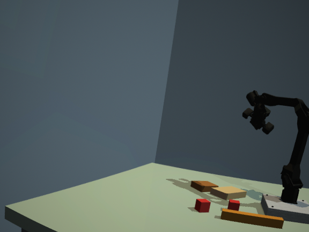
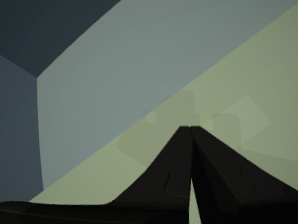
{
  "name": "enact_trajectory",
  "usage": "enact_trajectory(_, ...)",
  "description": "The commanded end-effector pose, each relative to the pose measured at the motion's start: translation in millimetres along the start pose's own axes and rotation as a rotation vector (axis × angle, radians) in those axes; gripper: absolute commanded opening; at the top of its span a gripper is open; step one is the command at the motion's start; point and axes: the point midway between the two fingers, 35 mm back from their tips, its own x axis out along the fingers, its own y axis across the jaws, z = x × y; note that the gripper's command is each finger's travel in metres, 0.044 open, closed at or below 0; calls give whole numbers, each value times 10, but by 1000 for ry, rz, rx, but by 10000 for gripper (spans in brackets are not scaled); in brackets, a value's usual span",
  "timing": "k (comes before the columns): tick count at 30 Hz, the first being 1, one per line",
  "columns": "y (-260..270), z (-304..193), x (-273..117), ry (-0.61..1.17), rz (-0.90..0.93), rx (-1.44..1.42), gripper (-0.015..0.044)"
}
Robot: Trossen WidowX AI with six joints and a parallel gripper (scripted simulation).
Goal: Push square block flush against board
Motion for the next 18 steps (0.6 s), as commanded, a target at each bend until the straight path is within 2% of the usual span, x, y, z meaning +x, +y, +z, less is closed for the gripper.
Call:
enact_trajectory(1, 45, -215, 29, 56, 8, -128, 0)
enact_trajectory(18, 176, -1071, -3, 260, 105, -671, 0)
